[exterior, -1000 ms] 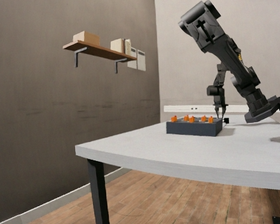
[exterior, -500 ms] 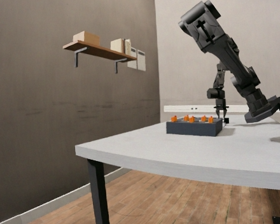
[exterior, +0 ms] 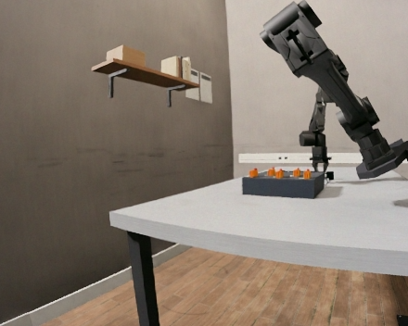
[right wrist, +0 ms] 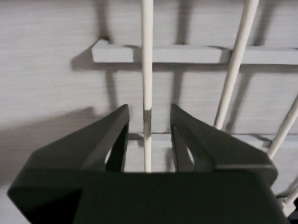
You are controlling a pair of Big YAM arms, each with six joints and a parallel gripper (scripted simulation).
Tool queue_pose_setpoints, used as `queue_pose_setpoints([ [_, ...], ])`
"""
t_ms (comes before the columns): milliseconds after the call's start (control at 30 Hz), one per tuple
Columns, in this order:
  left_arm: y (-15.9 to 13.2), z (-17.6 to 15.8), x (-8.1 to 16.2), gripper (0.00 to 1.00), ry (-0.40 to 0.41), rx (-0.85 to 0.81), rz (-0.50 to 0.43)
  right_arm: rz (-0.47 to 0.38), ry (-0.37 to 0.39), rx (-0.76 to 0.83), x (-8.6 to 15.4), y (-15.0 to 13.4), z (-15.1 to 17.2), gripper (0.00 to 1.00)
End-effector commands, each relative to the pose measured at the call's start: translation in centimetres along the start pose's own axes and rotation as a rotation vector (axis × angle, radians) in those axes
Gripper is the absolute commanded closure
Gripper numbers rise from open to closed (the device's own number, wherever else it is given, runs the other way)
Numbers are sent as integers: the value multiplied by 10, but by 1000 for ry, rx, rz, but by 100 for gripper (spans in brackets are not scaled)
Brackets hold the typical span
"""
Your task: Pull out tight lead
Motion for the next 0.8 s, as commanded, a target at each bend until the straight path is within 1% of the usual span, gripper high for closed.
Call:
queue_pose_setpoints([
  [0, 21, 6, 7, 0, 1, 38, -34, -3, -7, -2, -7, 2, -9, 68],
  [133, 21, 6, 7, 0, 1, 38, -34, -3, -7, -2, -13, 2, -8, 68],
  [233, 21, 6, 7, 0, 1, 38, -34, -8, -10, 10, -12, 6, -7, 68],
  [267, 21, 6, 7, 0, 1, 38, -34, -8, -10, 10, -12, 6, -7, 79],
  [300, 21, 6, 7, 0, 1, 38, -34, -10, -15, 3, -11, 5, -8, 81],
  [400, 21, 6, 7, 0, 1, 38, -34, -11, -18, 1, -10, 5, -9, 81],
  [433, 21, 6, 7, 0, 1, 38, -34, -11, -17, 1, -10, 5, -9, 85],
  [500, 21, 6, 7, 0, 1, 38, -34, -16, -26, -3, -8, 4, -10, 85],
  [533, 21, 6, 7, 0, 1, 38, -34, -16, -26, -3, -8, 4, -10, 89],
  [600, 21, 6, 7, 0, 1, 38, -34, -15, -25, -3, -8, 4, -9, 89],
  [767, 21, 6, 7, 0, 1, 38, -34, -20, -34, -7, -6, 4, -10, 96],
])
Point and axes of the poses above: on each arm, the point where the finger pads meet when closed, its own x axis back along the fingers, its own z axis across the jaws, y = z × x, the point moved 7 cm from there along x, back along the fingers, and after that the axes turned 9 degrees about x, right-handed, at the moved point
